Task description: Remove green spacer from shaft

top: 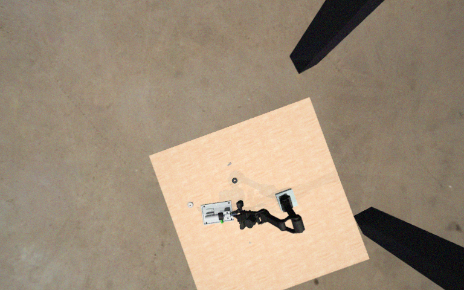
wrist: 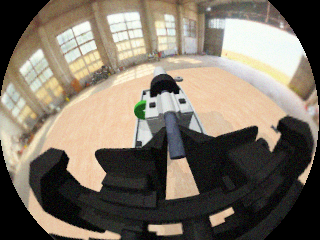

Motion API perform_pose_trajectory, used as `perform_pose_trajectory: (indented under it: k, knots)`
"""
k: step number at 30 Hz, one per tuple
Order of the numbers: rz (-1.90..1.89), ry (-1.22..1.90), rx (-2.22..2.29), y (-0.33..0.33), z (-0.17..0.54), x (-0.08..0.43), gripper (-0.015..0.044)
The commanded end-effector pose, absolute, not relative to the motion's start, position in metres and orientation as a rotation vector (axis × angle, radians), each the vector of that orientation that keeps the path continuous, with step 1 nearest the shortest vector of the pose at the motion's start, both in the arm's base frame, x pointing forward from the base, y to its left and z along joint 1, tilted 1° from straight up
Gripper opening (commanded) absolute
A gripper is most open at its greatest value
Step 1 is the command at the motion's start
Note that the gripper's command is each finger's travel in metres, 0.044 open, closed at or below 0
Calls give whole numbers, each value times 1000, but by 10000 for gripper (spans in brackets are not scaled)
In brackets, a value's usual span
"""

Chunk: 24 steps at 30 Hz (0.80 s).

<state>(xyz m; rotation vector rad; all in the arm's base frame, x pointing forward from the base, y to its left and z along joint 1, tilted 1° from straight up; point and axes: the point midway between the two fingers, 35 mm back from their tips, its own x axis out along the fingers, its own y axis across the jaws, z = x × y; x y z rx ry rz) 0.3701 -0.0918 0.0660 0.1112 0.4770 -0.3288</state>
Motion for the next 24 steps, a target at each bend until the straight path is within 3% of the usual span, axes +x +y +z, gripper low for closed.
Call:
perform_pose_trajectory:
  k: [1,20,24]
  knots:
    - [-328,478,108,-93,66,373,0]
    - [-328,478,107,-94,66,377,0]
    - [-329,480,111,-93,66,373,105]
